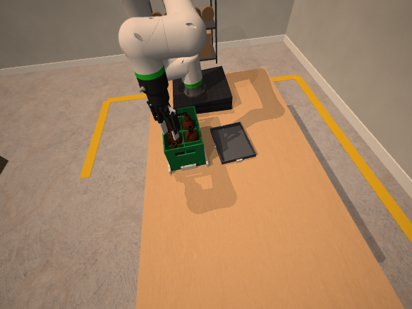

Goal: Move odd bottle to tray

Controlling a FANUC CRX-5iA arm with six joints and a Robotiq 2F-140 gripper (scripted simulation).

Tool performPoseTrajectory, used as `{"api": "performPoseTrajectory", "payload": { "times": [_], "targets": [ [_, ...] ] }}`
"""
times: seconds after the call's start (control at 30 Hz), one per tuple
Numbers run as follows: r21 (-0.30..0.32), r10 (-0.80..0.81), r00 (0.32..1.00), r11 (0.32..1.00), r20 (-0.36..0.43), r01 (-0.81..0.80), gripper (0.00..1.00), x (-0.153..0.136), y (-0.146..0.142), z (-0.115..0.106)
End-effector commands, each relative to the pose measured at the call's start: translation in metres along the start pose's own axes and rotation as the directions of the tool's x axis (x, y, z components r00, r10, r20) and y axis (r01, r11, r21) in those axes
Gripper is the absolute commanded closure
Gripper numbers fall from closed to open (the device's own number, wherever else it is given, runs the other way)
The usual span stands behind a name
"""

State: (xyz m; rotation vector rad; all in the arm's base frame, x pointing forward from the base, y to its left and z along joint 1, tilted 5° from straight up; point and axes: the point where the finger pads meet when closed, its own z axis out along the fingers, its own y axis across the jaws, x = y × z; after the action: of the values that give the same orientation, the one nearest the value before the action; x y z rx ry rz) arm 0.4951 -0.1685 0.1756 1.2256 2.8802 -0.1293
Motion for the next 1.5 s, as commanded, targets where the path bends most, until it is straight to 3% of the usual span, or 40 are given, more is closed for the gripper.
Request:
{"api": "performPoseTrajectory", "payload": {
  "times": [0.0, 0.23, 0.27, 1.37, 1.47],
  "targets": [
    [-0.001, 0.000, 1.000, 1.000, 0.001, 0.000, 0.56, 0.000, 0.000, -0.003],
    [-0.001, 0.000, 1.000, 1.000, 0.001, 0.000, 0.56, 0.000, 0.000, -0.005],
    [-0.001, 0.000, 1.000, 1.000, 0.001, 0.000, 0.90, 0.000, 0.000, -0.005],
    [-0.001, 0.000, 1.000, 1.000, 0.001, 0.000, 0.90, 0.000, 0.000, -0.005],
    [-0.001, 0.000, 1.000, 1.000, 0.001, 0.000, 0.90, 0.013, 0.014, -0.006]
  ]
}}
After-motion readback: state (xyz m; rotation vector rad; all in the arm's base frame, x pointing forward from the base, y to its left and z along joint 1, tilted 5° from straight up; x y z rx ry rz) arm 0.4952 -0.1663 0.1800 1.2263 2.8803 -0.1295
